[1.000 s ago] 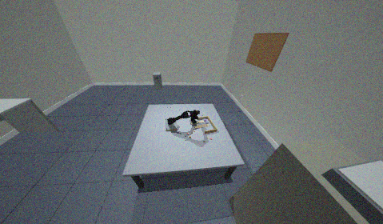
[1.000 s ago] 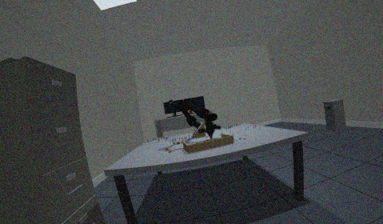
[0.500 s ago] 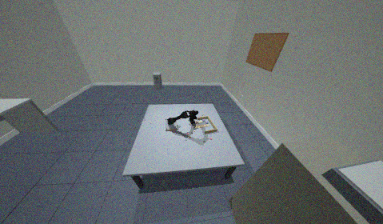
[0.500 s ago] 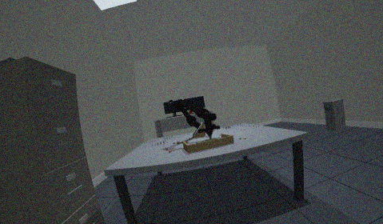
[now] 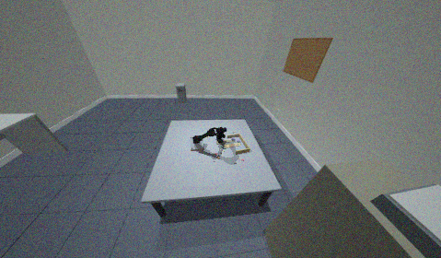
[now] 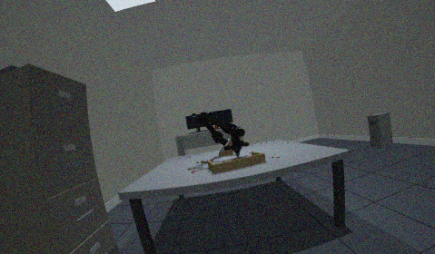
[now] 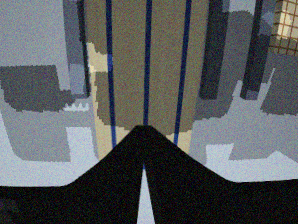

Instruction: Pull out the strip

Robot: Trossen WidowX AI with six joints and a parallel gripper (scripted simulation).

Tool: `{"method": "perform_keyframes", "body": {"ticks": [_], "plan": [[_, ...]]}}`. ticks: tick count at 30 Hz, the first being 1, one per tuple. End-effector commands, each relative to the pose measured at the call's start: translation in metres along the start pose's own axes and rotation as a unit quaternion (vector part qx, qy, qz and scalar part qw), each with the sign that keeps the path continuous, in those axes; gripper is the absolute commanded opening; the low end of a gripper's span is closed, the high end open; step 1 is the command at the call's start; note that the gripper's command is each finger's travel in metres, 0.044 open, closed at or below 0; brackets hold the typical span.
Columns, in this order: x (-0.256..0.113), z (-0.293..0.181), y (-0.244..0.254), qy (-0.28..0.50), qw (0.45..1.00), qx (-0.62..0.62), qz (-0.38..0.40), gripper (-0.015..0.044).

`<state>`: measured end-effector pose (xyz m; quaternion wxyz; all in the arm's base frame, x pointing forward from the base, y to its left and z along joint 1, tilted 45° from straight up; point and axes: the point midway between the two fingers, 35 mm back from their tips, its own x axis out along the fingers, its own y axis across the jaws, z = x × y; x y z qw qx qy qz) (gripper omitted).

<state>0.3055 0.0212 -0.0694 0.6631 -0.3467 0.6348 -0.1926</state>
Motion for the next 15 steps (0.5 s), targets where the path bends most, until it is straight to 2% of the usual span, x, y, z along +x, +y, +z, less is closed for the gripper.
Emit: {"method": "perform_keyframes", "body": {"ticks": [1, 15], "plan": [[0.004, -0.013, 0.001, 0.010, 1.000, -0.004, 0.000, 0.0000], [0.004, -0.034, 0.001, 0.010, 1.000, -0.004, 0.000, 0.0000]]}}
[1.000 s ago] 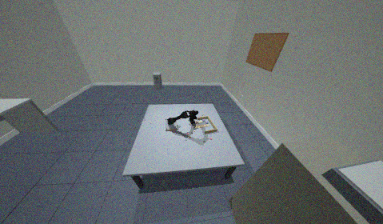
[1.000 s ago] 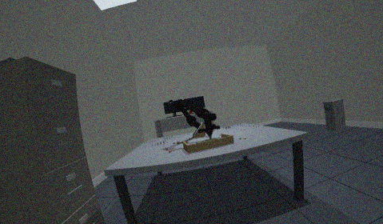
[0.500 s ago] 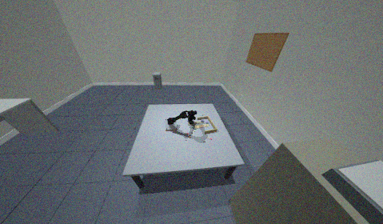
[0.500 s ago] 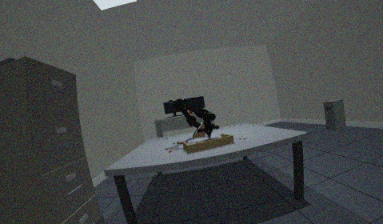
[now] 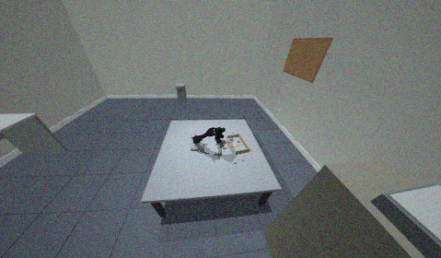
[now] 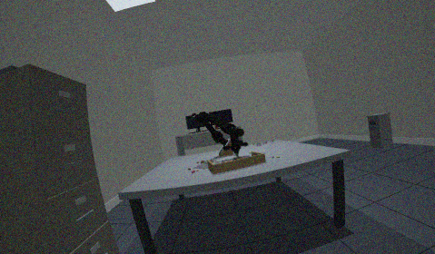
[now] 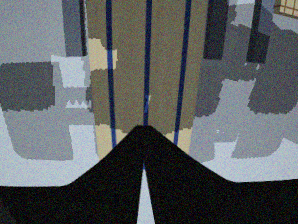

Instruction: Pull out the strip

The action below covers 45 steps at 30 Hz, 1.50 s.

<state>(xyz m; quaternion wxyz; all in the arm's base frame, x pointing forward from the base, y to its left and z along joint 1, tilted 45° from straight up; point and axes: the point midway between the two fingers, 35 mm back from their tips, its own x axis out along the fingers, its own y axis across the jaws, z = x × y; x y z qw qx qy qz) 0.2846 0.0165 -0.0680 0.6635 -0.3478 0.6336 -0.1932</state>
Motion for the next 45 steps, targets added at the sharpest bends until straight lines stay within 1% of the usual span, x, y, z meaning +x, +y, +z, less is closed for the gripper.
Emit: {"method": "perform_keyframes", "body": {"ticks": [1, 45], "plan": [[0.004, -0.014, 0.001, 0.011, 1.000, -0.005, 0.001, 0.0000], [0.003, -0.079, 0.001, 0.012, 1.000, -0.006, 0.002, 0.0000]]}}
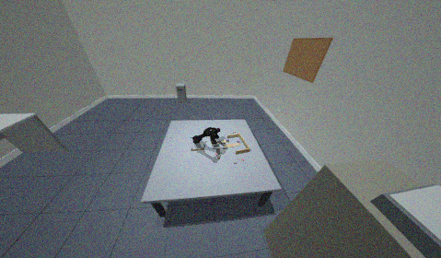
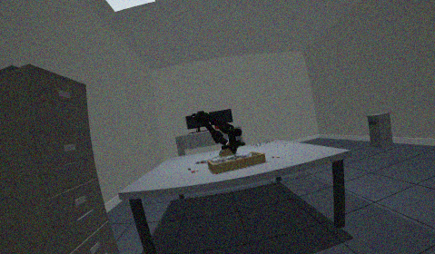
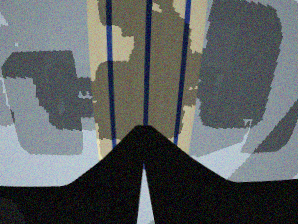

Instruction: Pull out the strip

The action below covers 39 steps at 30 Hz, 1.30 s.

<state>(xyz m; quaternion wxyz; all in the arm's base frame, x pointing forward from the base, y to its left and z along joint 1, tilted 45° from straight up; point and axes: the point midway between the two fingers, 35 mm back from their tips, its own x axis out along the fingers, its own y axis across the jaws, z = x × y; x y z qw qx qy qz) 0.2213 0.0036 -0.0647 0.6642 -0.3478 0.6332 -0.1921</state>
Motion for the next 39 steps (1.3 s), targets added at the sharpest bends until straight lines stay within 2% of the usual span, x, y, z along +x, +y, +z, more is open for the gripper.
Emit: {"method": "perform_keyframes", "body": {"ticks": [1, 15, 39], "plan": [[0.004, -0.016, 0.000, 0.013, 1.000, -0.005, 0.001, 0.0000], [0.004, -0.036, 0.000, 0.014, 1.000, -0.006, 0.001, 0.0000], [0.004, -0.036, 0.000, 0.014, 1.000, -0.006, 0.001, 0.0000]]}}
